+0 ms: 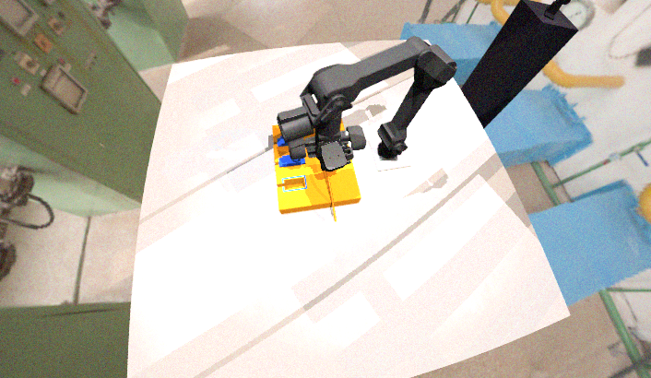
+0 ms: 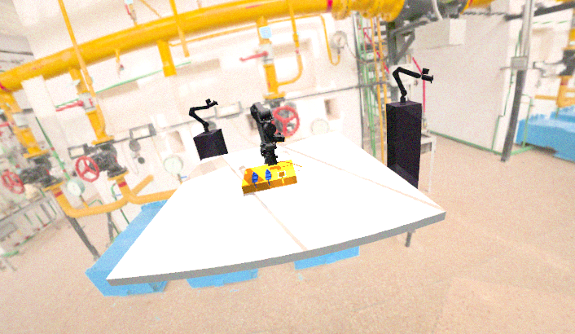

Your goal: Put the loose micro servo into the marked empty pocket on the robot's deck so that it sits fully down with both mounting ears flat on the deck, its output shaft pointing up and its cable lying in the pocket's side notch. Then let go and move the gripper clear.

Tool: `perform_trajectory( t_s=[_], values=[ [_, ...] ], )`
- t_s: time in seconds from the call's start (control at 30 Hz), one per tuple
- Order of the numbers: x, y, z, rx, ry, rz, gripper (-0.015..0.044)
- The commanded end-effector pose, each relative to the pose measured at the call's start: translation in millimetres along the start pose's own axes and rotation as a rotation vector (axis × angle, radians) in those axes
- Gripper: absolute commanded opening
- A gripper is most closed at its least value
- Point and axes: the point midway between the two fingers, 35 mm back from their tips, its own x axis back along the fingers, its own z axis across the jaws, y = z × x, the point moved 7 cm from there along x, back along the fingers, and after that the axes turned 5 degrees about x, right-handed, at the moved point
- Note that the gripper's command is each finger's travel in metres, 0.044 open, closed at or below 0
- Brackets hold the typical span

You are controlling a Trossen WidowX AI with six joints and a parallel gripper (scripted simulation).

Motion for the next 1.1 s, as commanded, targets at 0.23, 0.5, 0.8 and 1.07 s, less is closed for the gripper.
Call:
perform_trajectory(
  t_s=[0.23,0.5,0.8,1.07],
  values=[
    [1,28,-5,-0.004,-0.007,0.001,0.0],
    [1,28,-5,-0.219,-0.007,0.001,0.0],
    [1,28,-5,-0.531,-0.007,0.0,0.0],
    [1,28,-5,-0.808,-0.007,-0.001,0.0]
  ],
)
